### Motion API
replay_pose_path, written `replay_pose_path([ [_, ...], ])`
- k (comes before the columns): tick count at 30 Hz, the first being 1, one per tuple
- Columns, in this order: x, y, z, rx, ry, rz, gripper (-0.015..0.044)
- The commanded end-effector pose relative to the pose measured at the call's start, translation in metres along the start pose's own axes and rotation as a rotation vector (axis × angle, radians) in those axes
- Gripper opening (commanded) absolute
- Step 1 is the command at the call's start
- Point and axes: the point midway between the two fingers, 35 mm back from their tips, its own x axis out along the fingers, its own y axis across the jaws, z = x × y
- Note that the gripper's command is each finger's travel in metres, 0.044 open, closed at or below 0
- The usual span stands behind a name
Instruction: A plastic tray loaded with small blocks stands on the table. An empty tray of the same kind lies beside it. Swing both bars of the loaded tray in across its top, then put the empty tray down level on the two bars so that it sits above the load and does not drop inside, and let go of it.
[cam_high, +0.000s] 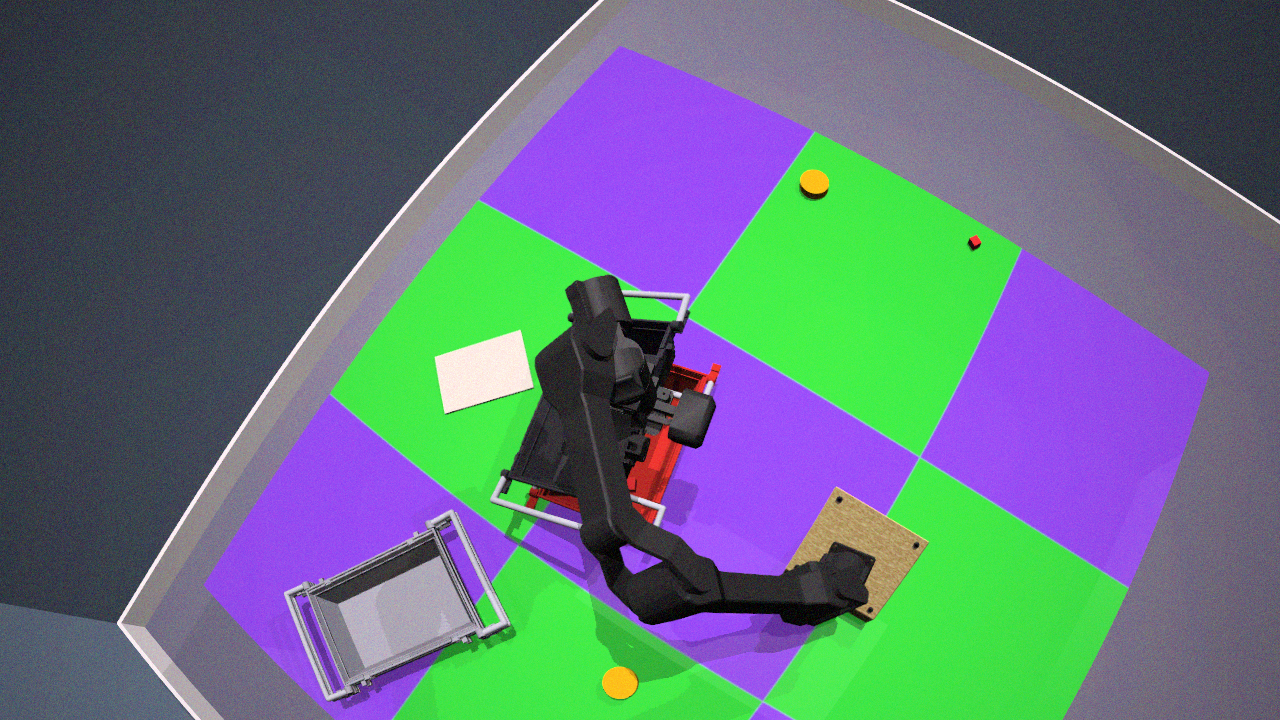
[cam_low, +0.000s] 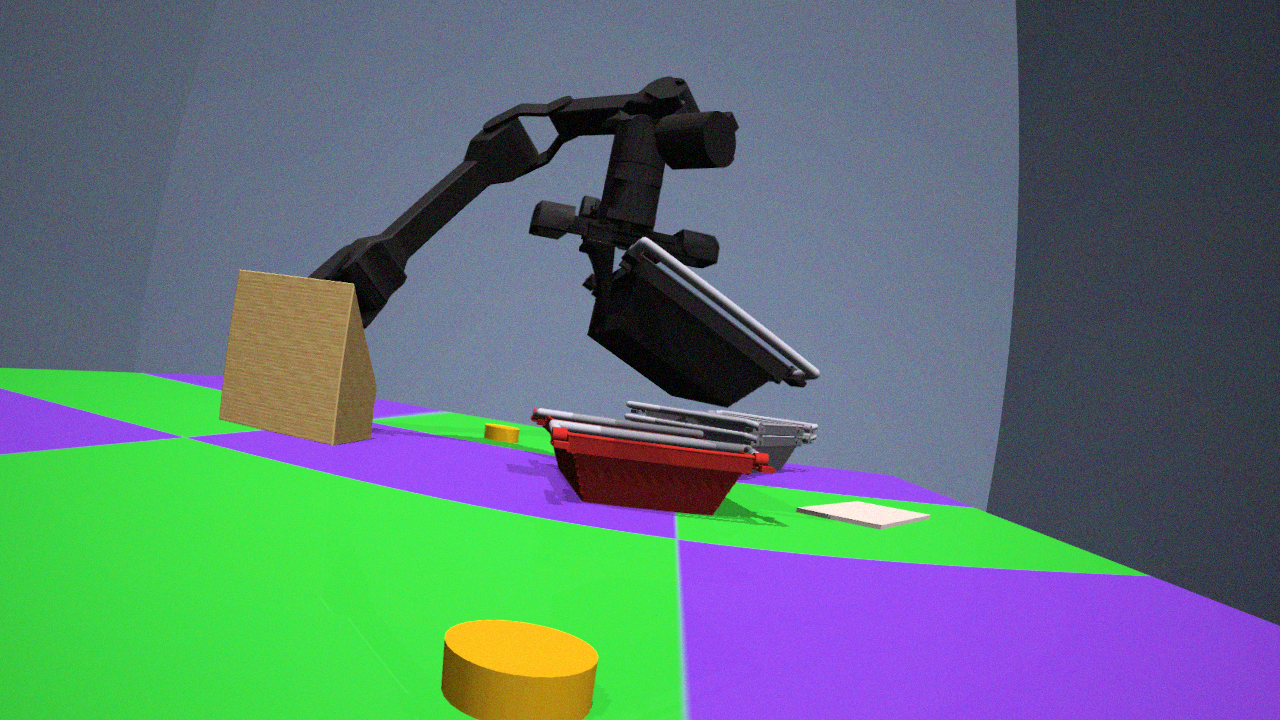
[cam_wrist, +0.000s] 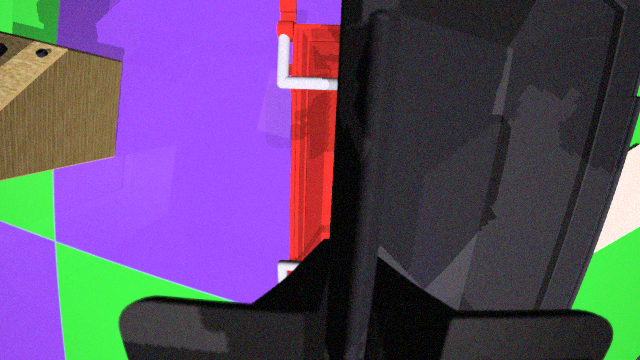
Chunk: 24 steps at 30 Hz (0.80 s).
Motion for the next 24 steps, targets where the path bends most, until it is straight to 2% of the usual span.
replay_pose_path([
  [1, 0.000, -0.001, -0.001, 0.004, 0.007, -0.025, 0.0000],
  [24, 0.032, 0.000, -0.001, 0.003, 0.006, -0.026, 0.0000],
])
